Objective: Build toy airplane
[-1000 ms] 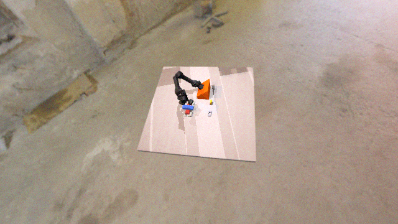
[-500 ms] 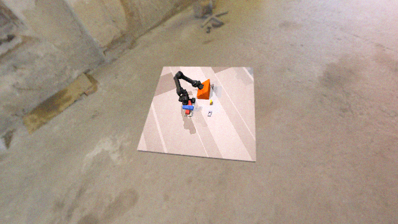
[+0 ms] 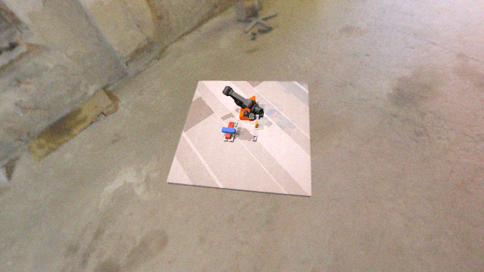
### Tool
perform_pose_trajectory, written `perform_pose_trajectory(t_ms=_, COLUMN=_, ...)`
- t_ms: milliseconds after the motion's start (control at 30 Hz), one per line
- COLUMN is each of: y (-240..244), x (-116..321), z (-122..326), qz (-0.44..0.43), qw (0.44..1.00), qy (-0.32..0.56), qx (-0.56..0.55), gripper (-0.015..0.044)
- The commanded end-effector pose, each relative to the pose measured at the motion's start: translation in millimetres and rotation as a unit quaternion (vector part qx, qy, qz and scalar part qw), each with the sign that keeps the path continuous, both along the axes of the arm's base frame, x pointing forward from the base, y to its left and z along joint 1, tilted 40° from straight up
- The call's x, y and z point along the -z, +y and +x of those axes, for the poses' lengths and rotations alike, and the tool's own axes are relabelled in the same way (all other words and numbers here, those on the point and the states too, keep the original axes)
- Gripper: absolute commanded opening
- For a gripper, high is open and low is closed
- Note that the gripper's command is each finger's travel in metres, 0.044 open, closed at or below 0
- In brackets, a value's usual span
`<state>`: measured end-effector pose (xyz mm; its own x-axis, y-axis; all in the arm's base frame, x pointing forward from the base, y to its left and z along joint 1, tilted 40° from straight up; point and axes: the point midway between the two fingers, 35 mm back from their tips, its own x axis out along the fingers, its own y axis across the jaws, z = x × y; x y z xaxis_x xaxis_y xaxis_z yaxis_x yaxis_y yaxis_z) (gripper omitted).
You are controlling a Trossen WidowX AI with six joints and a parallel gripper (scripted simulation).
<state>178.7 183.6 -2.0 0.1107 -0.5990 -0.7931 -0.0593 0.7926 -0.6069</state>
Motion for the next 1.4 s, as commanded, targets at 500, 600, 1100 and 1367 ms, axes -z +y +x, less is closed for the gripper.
perform_pose_trajectory(t_ms=500, y=-36, x=63, z=-14, qz=-0.013, qw=1.0, qy=-0.004, qx=0.01, gripper=0.044)
perform_pose_trajectory(t_ms=600, y=-43, x=71, z=-13, qz=-0.013, qw=1.0, qy=-0.005, qx=0.01, gripper=0.044)
perform_pose_trajectory(t_ms=1100, y=-54, x=86, z=-10, qz=-0.013, qw=1.0, qy=-0.005, qx=0.01, gripper=0.044)
perform_pose_trajectory(t_ms=1367, y=-62, x=96, z=-9, qz=-0.013, qw=1.0, qy=-0.005, qx=0.01, gripper=0.044)
